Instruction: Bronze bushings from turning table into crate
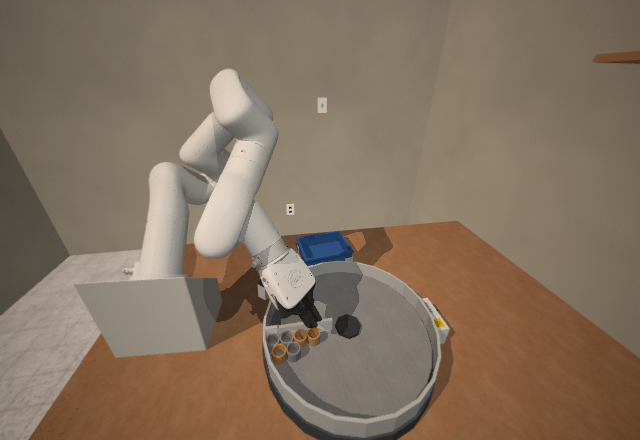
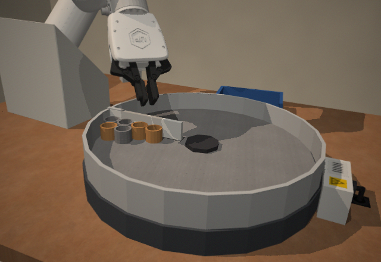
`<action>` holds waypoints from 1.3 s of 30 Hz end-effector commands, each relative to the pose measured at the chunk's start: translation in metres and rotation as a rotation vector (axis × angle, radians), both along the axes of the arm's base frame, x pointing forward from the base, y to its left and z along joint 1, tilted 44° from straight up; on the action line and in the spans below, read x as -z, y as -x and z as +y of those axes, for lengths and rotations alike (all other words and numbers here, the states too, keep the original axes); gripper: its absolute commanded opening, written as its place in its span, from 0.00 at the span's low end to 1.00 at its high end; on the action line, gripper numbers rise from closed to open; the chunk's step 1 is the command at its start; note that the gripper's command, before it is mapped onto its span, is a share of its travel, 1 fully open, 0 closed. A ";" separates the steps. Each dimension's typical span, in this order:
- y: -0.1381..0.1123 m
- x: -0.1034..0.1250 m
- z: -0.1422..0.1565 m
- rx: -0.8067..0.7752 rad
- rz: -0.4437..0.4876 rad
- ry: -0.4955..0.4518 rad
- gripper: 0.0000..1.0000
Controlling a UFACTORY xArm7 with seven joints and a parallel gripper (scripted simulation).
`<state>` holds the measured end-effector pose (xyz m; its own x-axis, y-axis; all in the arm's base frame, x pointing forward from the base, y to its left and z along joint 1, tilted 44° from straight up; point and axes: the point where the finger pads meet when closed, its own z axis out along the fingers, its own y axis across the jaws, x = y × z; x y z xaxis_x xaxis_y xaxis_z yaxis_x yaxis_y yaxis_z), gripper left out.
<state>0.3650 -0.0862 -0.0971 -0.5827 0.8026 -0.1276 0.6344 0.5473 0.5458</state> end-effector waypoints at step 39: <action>0.002 0.002 0.002 -0.238 -0.252 0.009 0.10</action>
<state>0.3628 -0.0825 -0.0994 -0.7044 0.6457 -0.2947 0.3340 0.6680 0.6650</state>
